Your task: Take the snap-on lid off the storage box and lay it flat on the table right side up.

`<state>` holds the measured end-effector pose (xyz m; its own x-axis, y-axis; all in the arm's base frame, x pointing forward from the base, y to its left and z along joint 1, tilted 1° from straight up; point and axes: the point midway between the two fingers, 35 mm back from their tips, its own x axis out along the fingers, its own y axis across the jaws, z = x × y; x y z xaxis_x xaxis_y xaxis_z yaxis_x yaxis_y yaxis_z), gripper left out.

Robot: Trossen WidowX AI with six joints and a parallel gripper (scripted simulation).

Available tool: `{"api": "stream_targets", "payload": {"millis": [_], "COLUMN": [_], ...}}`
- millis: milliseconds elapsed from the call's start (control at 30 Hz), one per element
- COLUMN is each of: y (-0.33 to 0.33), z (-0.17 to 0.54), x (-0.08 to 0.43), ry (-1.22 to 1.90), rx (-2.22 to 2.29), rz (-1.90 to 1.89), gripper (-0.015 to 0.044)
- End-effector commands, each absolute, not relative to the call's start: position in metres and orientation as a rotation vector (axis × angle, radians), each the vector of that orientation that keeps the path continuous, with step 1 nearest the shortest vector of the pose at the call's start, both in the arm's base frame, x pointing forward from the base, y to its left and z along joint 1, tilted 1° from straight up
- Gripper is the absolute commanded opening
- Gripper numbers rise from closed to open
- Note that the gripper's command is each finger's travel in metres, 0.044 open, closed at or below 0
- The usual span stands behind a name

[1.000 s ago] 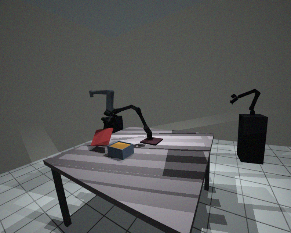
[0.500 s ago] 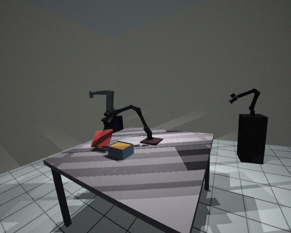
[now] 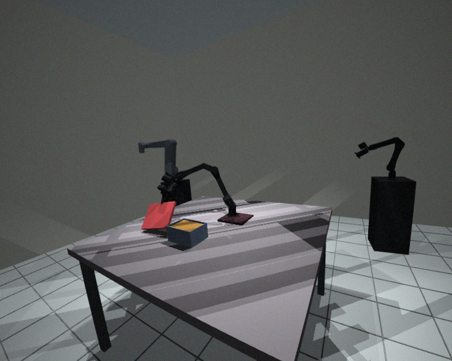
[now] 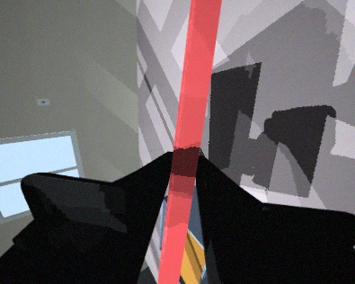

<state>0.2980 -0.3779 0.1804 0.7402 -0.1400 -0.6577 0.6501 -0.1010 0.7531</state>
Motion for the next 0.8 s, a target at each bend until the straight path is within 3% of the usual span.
{"api": "stream_targets", "payload": {"millis": [0, 767], "y": [-0.377, -0.378], "z": [0.179, 0.161], "x": [0.299, 0.299], "ry": [0.425, 0.425], "rx": [1.534, 1.534], "rz": [-0.682, -0.682], "gripper": [0.0000, 0.0000]}}
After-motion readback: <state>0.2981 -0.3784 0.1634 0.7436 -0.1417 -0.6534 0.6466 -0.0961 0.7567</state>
